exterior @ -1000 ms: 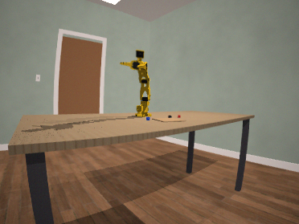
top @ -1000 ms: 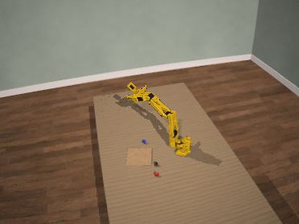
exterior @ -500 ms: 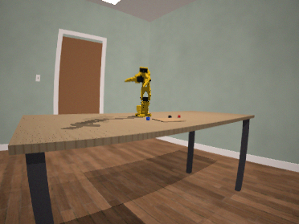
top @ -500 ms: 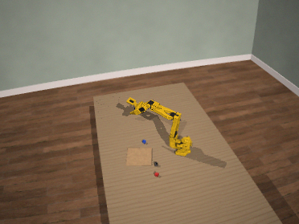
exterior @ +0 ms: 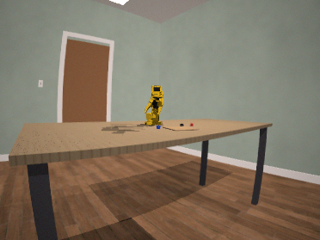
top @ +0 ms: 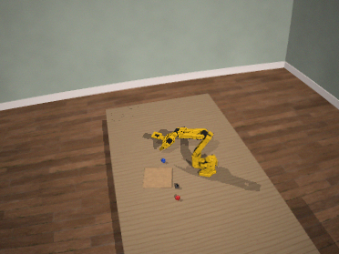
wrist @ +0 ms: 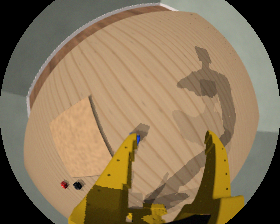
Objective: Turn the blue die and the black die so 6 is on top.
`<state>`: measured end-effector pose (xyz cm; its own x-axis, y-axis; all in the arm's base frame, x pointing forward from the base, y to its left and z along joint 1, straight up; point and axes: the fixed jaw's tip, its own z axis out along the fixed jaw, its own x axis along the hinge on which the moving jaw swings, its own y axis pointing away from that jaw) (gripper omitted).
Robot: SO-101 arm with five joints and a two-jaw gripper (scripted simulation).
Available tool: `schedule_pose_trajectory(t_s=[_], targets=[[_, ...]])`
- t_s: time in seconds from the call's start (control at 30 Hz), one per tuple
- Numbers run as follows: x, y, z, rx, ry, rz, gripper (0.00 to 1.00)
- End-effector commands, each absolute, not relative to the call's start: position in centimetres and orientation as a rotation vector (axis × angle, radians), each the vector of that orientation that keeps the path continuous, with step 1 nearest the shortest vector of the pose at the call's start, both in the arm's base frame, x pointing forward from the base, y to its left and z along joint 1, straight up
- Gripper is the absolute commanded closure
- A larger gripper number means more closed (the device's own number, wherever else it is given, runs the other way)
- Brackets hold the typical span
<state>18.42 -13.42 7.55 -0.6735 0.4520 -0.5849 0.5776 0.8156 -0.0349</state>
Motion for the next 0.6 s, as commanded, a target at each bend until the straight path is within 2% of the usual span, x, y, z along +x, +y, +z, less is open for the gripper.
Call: schedule_pose_trajectory(t_s=[0.0, 0.27, 0.57], targets=[[17.8, -12.4, 7.0, 0.743, 2.384, -0.291, 0.67], [16.3, -10.8, 4.7, 0.755, 2.456, -0.252, 0.73], [15.9, -10.5, 4.2, 0.758, 2.472, -0.244, 0.75]])
